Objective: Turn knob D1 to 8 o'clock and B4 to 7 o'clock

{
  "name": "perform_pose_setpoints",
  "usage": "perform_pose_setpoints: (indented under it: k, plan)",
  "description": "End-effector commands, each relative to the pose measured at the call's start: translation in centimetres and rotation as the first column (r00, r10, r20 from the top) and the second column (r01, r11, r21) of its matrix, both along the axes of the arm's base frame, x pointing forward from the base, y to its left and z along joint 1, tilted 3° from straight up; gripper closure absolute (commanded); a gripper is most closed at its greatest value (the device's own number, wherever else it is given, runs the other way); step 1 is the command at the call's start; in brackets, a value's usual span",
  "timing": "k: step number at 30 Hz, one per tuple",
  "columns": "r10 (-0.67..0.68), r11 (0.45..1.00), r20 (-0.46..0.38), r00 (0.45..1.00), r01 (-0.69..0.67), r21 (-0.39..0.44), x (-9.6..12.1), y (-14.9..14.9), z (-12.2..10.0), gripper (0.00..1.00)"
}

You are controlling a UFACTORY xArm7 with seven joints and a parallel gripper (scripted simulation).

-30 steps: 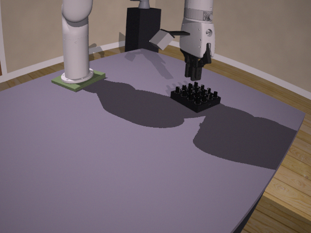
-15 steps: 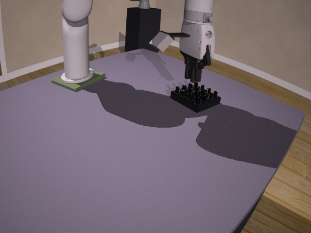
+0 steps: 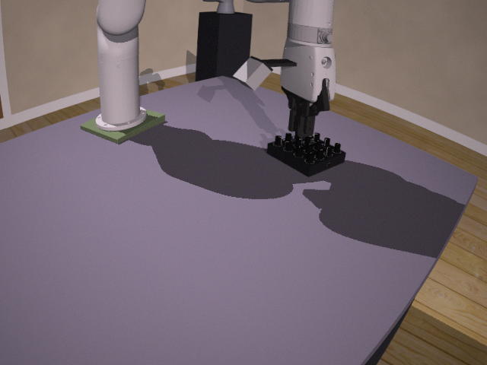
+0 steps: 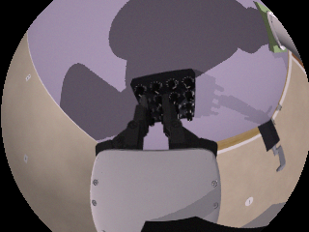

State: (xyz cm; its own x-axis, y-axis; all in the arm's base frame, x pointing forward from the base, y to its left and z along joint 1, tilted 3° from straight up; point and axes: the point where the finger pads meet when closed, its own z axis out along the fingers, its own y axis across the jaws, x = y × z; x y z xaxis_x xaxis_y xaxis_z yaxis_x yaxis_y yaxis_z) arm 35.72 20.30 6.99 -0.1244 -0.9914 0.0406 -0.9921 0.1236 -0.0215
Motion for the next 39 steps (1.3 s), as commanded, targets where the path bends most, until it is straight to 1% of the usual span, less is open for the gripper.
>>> perform_pose_setpoints:
  k: [1, 20, 39]
  plan:
    - [0.000, 1.000, 0.002, 1.000, 0.000, 0.003, 0.1, 0.1, -0.4, 0.81]
    - [0.000, 1.000, 0.002, 1.000, 0.000, 0.003, 0.2, 0.1, -2.1, 0.81]
    - [0.000, 1.000, 0.002, 1.000, 0.000, 0.003, 0.2, 0.1, -2.3, 0.81]
